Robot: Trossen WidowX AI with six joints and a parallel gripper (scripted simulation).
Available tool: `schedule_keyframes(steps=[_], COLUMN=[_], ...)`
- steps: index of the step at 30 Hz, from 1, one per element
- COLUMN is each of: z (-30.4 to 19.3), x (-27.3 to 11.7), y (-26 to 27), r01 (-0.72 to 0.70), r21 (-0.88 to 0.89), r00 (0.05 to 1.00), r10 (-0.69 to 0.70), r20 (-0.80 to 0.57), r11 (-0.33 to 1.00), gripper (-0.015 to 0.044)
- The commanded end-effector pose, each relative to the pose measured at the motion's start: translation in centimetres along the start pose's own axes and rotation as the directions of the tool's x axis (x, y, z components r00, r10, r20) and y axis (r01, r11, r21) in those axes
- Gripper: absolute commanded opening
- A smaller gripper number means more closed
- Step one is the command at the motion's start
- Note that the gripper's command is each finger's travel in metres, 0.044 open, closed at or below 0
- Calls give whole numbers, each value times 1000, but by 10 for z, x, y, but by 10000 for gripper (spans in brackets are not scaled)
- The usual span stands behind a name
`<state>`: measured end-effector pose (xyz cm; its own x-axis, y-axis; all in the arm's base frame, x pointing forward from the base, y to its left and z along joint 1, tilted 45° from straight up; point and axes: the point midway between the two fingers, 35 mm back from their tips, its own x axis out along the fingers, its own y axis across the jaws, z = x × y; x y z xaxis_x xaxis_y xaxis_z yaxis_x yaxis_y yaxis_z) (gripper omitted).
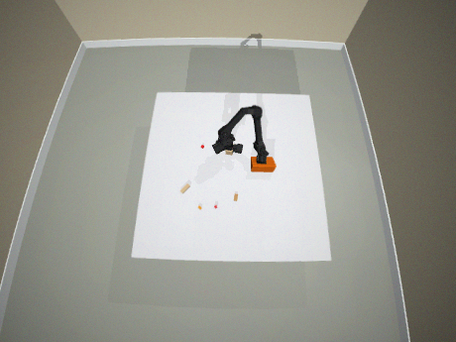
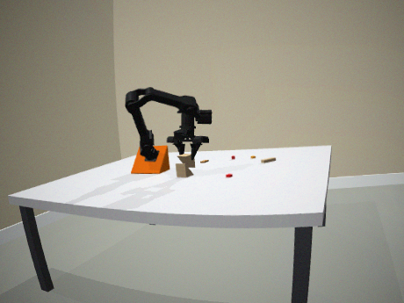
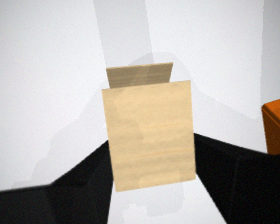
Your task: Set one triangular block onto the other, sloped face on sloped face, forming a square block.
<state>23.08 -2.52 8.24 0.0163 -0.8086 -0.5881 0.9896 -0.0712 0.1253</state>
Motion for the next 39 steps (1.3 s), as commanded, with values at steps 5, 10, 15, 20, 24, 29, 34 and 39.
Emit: schedule_keyframes(steps=[5, 10, 15, 20, 24, 29, 34, 39], z=[3, 3, 3, 3, 3, 3, 3, 3], x=[6, 6, 6, 6, 6, 6, 6, 7], y=[0, -1, -1, -1, -1, 0, 0, 0], r01=[-20, -20, -20, -23, -23, -24, -25, -26], r21=[2, 0, 0, -1, -1, -2, -2, -3], r00=[1000, 1000, 1000, 1000, 1000, 1000, 1000, 1000], r10=[20, 20, 20, 23, 23, 24, 25, 26], r20=[1, 1, 1, 1, 1, 2, 2, 3], r11=[1000, 1000, 1000, 1000, 1000, 1000, 1000, 1000], gripper=[0, 0, 0, 0, 0, 0, 0, 0])
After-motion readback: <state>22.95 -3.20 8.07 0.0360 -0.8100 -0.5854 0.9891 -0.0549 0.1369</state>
